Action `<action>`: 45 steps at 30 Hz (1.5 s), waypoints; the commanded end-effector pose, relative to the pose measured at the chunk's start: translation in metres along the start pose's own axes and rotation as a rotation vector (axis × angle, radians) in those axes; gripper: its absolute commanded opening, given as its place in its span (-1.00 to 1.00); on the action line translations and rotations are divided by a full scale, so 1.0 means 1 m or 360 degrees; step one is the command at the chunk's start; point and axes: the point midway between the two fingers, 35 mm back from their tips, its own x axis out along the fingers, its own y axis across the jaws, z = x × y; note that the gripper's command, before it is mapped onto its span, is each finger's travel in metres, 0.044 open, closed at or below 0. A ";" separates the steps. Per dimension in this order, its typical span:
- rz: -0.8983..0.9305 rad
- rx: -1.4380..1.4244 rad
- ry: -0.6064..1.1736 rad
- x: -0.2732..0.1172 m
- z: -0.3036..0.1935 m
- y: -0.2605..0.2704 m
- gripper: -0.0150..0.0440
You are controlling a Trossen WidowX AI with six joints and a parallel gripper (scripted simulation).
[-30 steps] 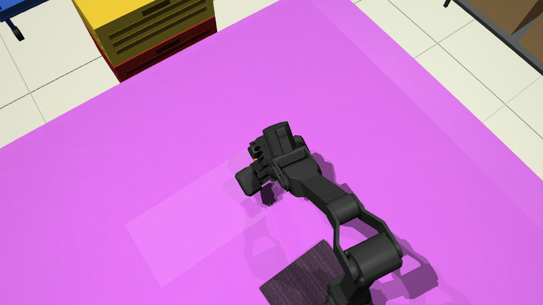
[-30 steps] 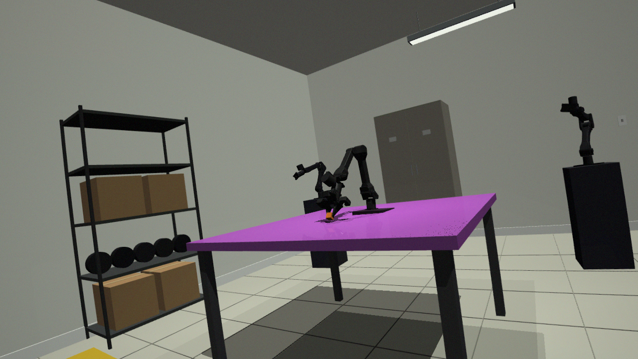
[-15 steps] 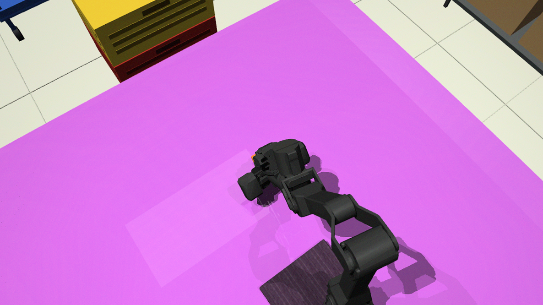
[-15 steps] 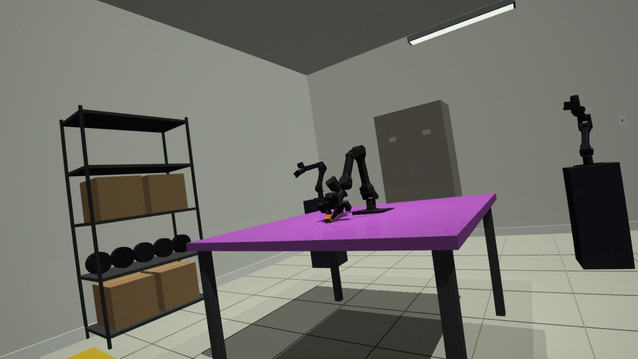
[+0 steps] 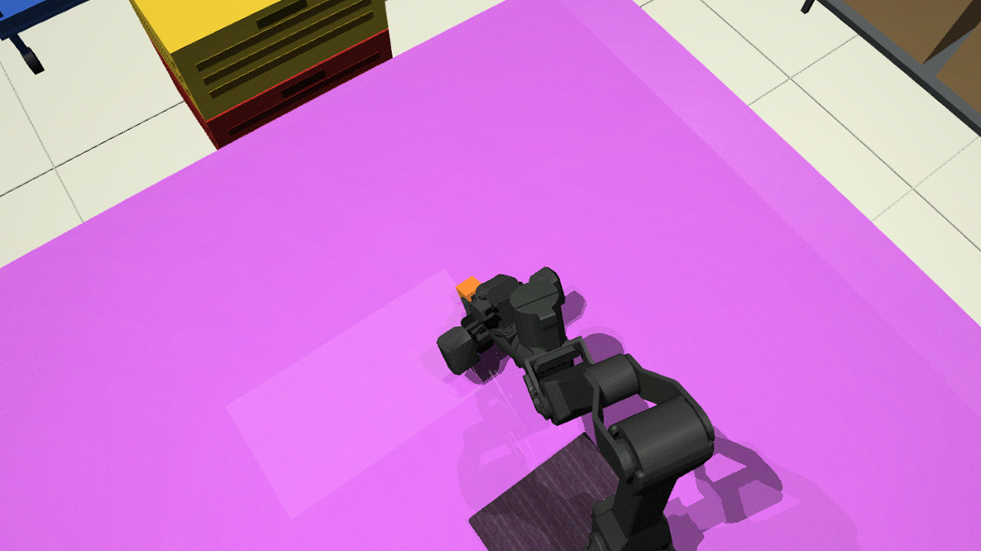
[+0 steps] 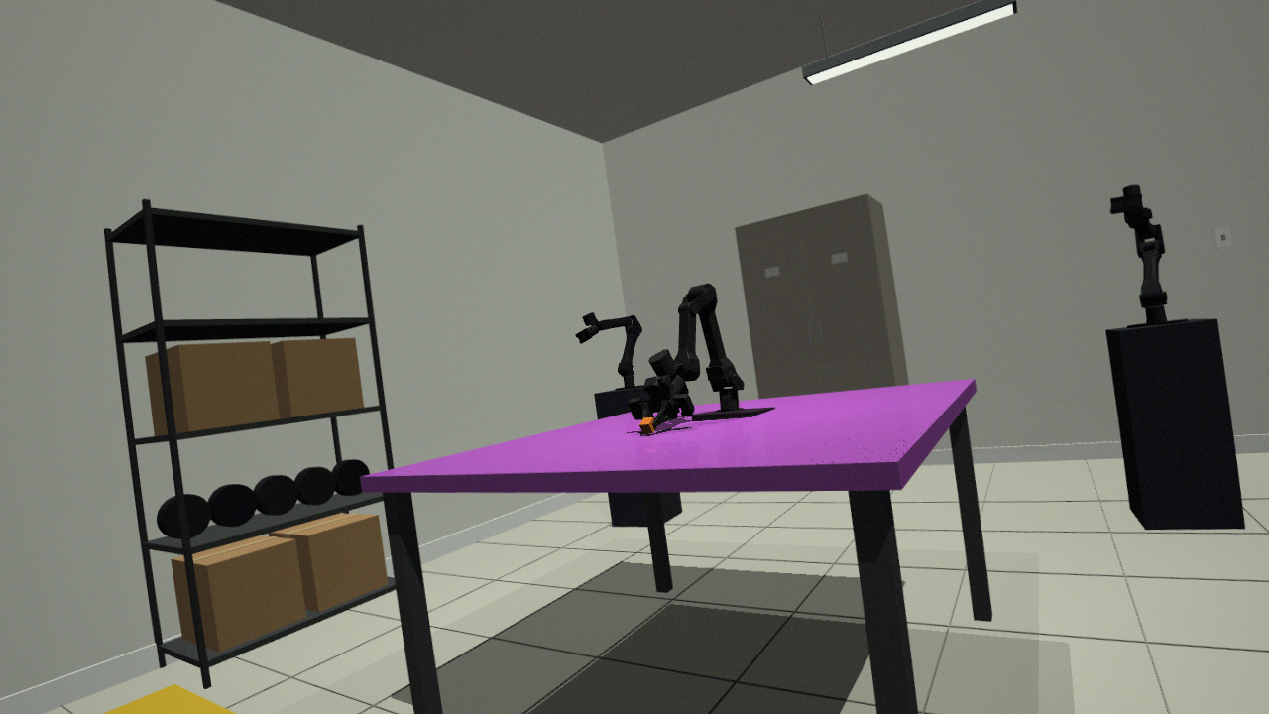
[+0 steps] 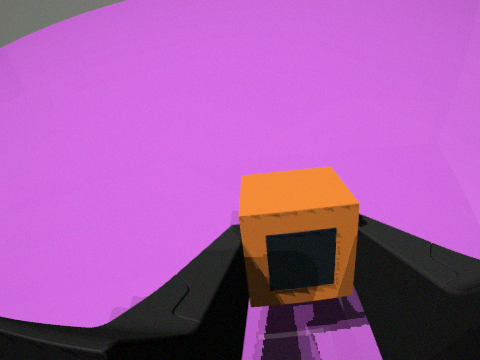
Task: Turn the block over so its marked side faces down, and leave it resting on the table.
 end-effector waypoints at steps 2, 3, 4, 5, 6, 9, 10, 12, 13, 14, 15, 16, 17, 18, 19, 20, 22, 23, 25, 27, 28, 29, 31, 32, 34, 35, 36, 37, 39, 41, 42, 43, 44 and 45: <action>0.0004 0.0010 -0.0026 -0.001 0.000 0.000 -0.49; 0.0004 0.0010 -0.0026 -0.001 0.000 0.000 -0.49; 0.0004 0.0010 -0.0026 -0.001 0.000 0.000 -0.49; 0.0004 0.0010 -0.0026 -0.001 0.000 0.000 -0.49; 0.0004 0.0010 -0.0026 -0.001 0.000 0.000 -0.49; 0.0004 0.0010 -0.0026 -0.001 0.000 0.000 -0.49; 0.0004 0.0010 -0.0026 -0.001 0.000 0.000 -0.49; 0.0004 0.0010 -0.0026 -0.001 0.000 0.000 -0.49; 0.0004 0.0010 -0.0026 -0.001 0.000 0.000 -0.49; 0.0004 0.0010 -0.0026 -0.001 0.000 0.000 -0.40; 0.0004 0.0010 -0.0026 -0.001 0.000 0.000 -0.31; 0.0004 0.0010 -0.0026 -0.001 0.000 0.000 -0.22; 0.0004 0.0010 -0.0026 -0.001 0.000 0.000 -0.14; 0.0004 0.0010 -0.0026 -0.001 0.000 0.000 -0.05; 0.0004 0.0010 -0.0026 -0.001 0.000 0.000 0.04; 0.0004 0.0010 -0.0026 -0.001 0.000 0.000 0.13; 0.0004 0.0010 -0.0026 -0.001 0.000 0.000 0.31; 0.0004 0.0010 -0.0026 -0.001 0.000 0.000 0.40; 0.0004 0.0010 -0.0026 -0.001 0.000 0.000 0.58; 0.0004 0.0010 -0.0026 -0.001 0.000 0.000 0.75; 0.0004 0.0010 -0.0026 -0.001 0.000 0.000 0.84; 0.0004 0.0010 -0.0026 -0.001 0.000 0.000 0.93; 0.0004 0.0010 -0.0026 -0.001 0.000 0.000 1.00; 0.0004 0.0010 -0.0026 -0.001 0.000 0.000 1.00; 0.0004 0.0010 -0.0026 -0.001 0.000 0.000 1.00; 0.0004 0.0010 -0.0026 -0.001 0.000 0.000 1.00; 0.0004 0.0010 -0.0026 -0.001 0.000 0.000 1.00; 0.0004 0.0010 -0.0026 -0.001 0.000 0.000 1.00; 0.0004 0.0010 -0.0026 -0.001 0.000 0.000 1.00; 0.0004 0.0010 -0.0026 -0.001 0.000 0.000 1.00; 0.0004 0.0010 -0.0026 -0.001 0.000 0.000 1.00; 0.0004 0.0010 -0.0026 -0.001 0.000 0.000 1.00; 0.0004 0.0010 -0.0026 -0.001 0.000 0.000 1.00; 0.0004 0.0010 -0.0026 -0.001 0.000 0.000 1.00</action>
